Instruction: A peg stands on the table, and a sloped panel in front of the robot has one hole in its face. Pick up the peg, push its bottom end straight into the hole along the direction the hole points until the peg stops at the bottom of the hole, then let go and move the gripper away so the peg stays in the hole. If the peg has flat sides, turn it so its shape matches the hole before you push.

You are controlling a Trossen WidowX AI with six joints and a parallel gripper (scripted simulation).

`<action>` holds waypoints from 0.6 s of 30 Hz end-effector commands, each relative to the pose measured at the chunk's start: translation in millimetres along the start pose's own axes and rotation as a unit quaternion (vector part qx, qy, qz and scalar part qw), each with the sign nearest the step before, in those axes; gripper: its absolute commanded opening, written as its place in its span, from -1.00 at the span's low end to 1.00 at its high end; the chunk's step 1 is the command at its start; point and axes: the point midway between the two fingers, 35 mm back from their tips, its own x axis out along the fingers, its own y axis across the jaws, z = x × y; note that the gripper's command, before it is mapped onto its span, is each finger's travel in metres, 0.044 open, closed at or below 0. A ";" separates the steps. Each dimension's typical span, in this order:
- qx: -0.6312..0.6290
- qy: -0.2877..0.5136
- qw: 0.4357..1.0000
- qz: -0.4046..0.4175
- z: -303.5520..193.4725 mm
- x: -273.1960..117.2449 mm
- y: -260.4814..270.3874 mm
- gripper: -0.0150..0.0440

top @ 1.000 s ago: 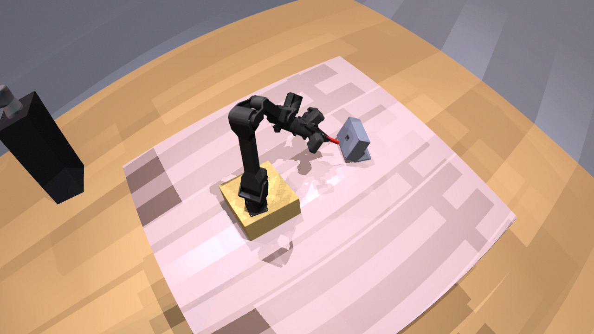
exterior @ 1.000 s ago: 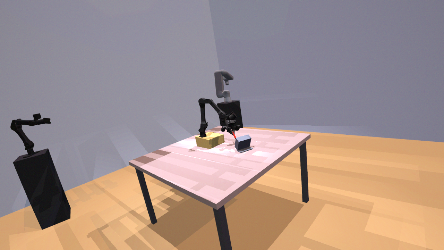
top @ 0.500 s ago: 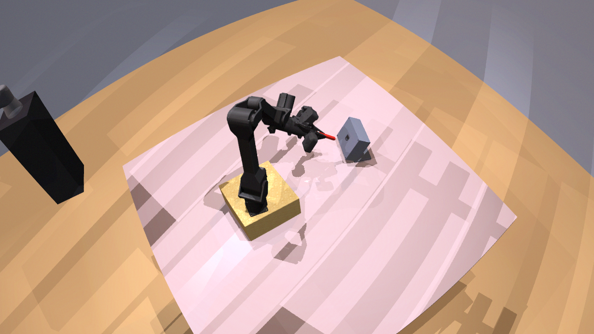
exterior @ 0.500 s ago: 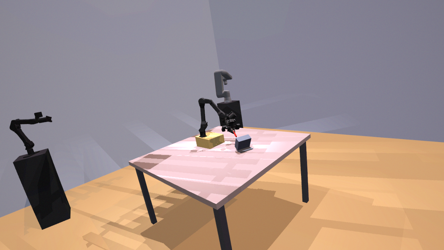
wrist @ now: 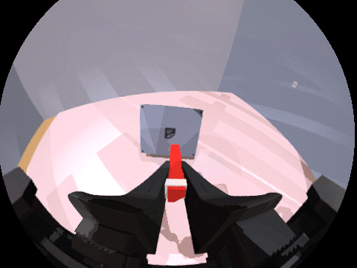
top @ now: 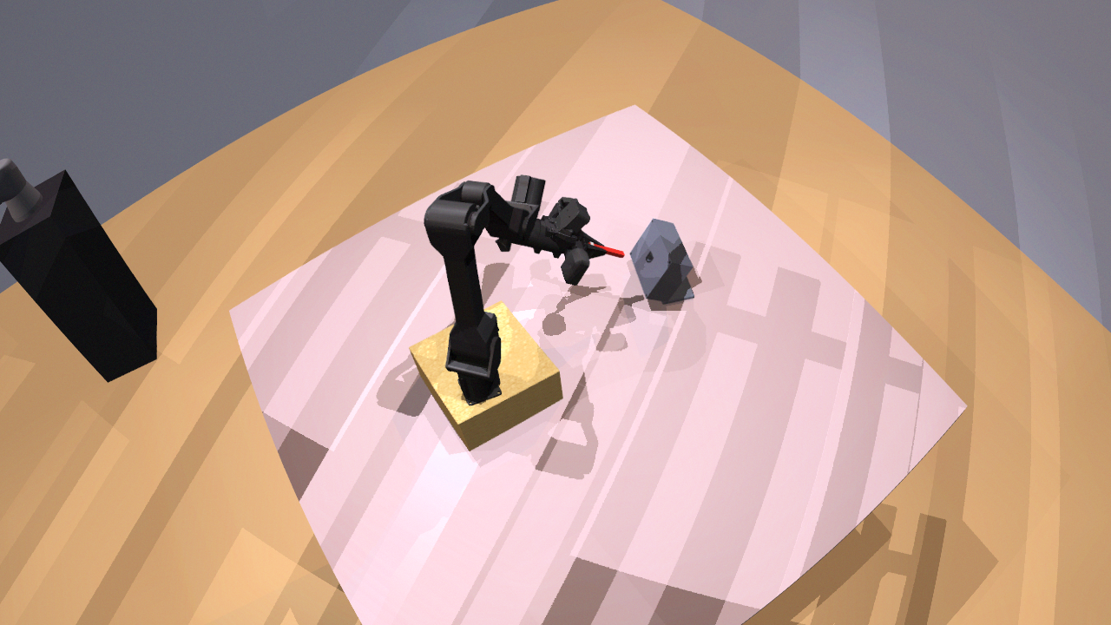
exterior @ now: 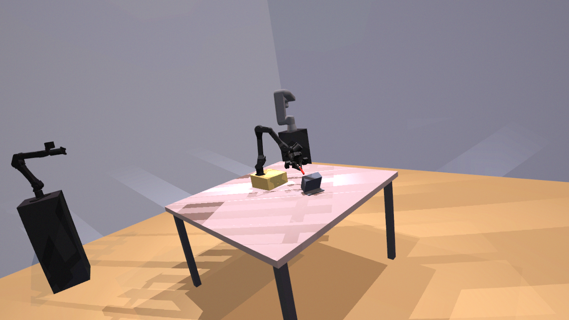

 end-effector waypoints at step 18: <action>0.016 -0.015 1.000 0.009 0.8 26.2 5.8 -0.49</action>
